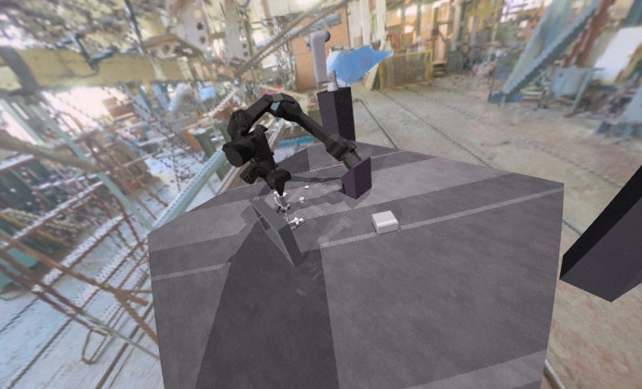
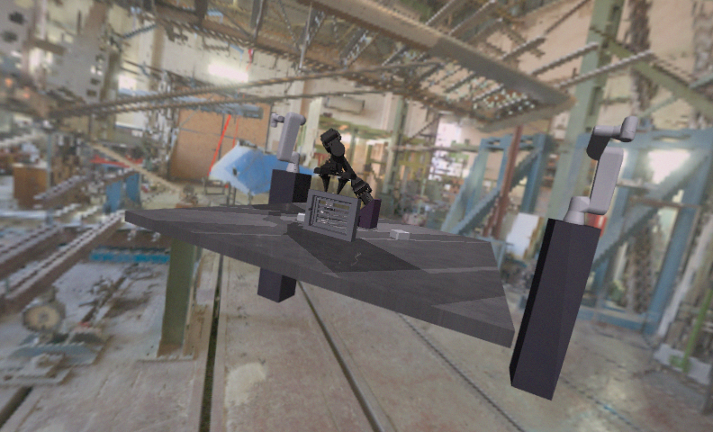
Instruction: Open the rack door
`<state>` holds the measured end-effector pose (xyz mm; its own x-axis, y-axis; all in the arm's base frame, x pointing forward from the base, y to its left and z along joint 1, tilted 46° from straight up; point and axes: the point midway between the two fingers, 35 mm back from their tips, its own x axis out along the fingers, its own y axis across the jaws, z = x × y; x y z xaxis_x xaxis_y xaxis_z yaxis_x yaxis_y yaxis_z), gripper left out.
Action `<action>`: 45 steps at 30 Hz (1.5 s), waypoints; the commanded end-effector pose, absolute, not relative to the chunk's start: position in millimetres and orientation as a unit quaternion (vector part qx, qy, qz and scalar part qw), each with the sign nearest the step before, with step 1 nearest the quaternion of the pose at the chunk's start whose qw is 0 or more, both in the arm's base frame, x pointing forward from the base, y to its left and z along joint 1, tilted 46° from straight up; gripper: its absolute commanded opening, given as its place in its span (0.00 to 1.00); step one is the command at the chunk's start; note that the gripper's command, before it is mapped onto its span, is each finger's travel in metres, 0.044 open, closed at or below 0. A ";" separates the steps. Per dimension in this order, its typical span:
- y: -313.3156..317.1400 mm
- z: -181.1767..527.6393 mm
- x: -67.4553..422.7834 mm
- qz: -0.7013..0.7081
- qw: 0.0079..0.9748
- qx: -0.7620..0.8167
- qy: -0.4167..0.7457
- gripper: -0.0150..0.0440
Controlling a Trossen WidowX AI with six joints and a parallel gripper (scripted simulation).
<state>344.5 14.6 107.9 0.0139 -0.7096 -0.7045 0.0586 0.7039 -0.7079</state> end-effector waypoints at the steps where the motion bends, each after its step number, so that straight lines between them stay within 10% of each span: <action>1: 9.1 102.9 344.0 -0.288 0.663 -0.258 0.641 0.75; 29: -22.3 73.7 342.5 -0.289 0.663 -0.259 0.640 0.75; 36: -22.3 73.7 342.5 -0.289 0.663 -0.259 0.640 0.44; 45: -22.3 73.7 342.5 -0.289 0.663 -0.259 0.640 0.34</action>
